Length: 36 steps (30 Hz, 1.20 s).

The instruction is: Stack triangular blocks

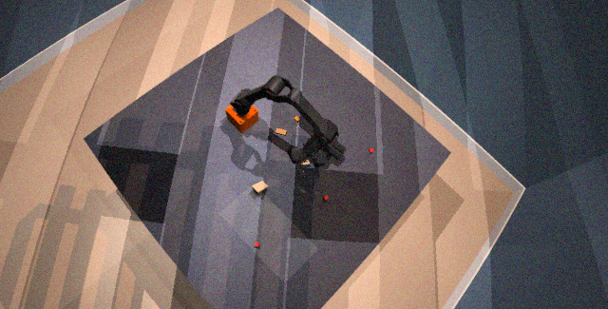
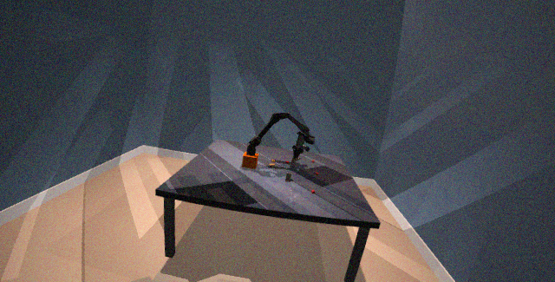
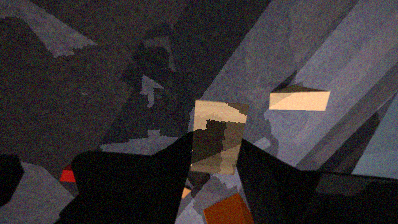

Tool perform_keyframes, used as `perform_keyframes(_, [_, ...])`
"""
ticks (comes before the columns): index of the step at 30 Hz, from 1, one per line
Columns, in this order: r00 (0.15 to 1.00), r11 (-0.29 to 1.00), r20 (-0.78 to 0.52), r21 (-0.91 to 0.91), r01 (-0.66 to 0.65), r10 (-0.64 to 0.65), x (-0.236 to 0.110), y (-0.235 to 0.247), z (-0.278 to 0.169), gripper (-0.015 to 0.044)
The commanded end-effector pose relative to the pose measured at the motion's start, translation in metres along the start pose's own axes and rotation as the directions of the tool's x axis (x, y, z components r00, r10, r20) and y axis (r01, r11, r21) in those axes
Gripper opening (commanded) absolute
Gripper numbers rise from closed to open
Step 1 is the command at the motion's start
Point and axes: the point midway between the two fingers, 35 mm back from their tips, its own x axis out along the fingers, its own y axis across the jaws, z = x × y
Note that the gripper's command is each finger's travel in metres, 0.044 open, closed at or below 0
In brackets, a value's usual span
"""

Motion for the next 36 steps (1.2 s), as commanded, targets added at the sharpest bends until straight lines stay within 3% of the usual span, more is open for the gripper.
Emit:
perform_keyframes(1, [0.999,0.987,0.002,0.155,-0.046,0.046,-0.0014,-0.0027,-0.0005,0.0000])
perform_keyframes(16, [0.983,0.785,0.018,0.600,-0.157,0.183,-0.0039,-0.0064,0.0011,0.0000])
perform_keyframes(36, [0.935,0.272,0.064,0.948,-0.165,0.348,-0.0105,-0.0118,0.0041,0.0000])
